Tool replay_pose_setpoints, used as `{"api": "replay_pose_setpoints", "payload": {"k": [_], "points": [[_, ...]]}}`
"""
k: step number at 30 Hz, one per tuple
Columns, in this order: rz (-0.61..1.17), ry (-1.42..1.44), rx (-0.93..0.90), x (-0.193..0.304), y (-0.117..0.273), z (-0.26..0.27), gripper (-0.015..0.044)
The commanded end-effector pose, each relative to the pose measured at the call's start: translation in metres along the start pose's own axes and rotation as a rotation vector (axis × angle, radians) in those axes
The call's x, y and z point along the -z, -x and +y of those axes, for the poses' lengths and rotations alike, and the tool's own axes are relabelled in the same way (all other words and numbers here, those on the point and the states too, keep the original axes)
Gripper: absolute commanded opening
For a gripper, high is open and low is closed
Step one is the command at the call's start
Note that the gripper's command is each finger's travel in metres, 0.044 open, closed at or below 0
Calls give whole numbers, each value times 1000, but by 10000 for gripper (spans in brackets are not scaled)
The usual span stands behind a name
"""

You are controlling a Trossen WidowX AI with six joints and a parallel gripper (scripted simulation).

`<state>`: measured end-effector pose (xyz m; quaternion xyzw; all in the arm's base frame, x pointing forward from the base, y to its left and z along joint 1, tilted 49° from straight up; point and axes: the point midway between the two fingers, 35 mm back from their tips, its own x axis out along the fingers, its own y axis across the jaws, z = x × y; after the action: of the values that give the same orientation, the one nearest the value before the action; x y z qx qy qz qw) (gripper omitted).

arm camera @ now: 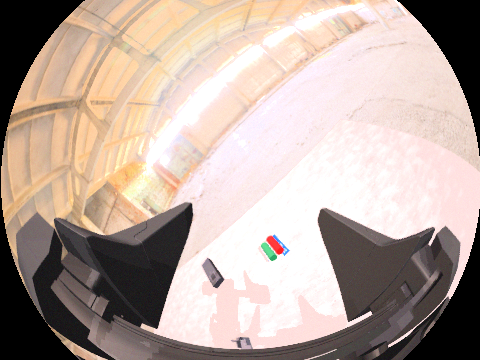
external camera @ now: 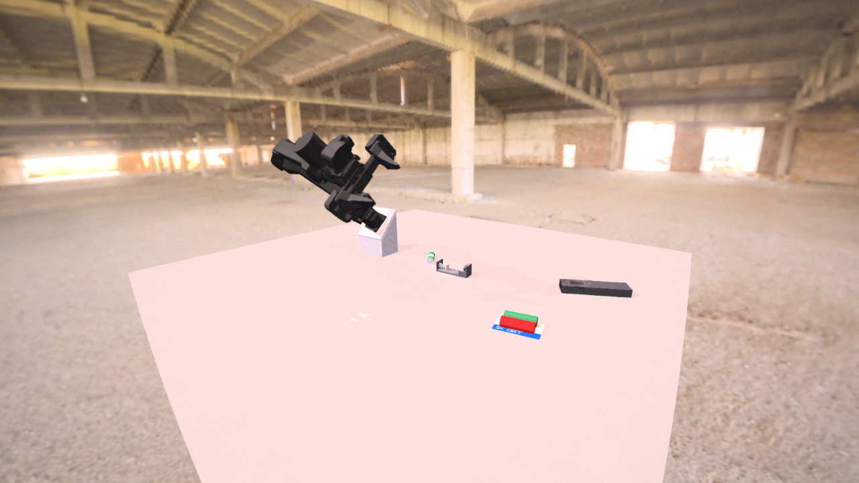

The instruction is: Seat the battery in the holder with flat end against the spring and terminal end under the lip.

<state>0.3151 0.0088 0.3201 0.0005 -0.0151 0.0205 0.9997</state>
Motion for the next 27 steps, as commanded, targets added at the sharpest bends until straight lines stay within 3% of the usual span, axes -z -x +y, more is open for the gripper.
{"api": "replay_pose_setpoints", "payload": {"k": [1,7,12,17,22,27], "points": [[8,5,-2,2,-1,1,374],[314,232,-71,84,-23,23,229],[679,592,-197,180,-20,48,229],[1028,1061,-440,266,15,65,229],[1312,1590,-788,323,66,65,229],[1519,2151,-1239,348,113,52,229]]}}
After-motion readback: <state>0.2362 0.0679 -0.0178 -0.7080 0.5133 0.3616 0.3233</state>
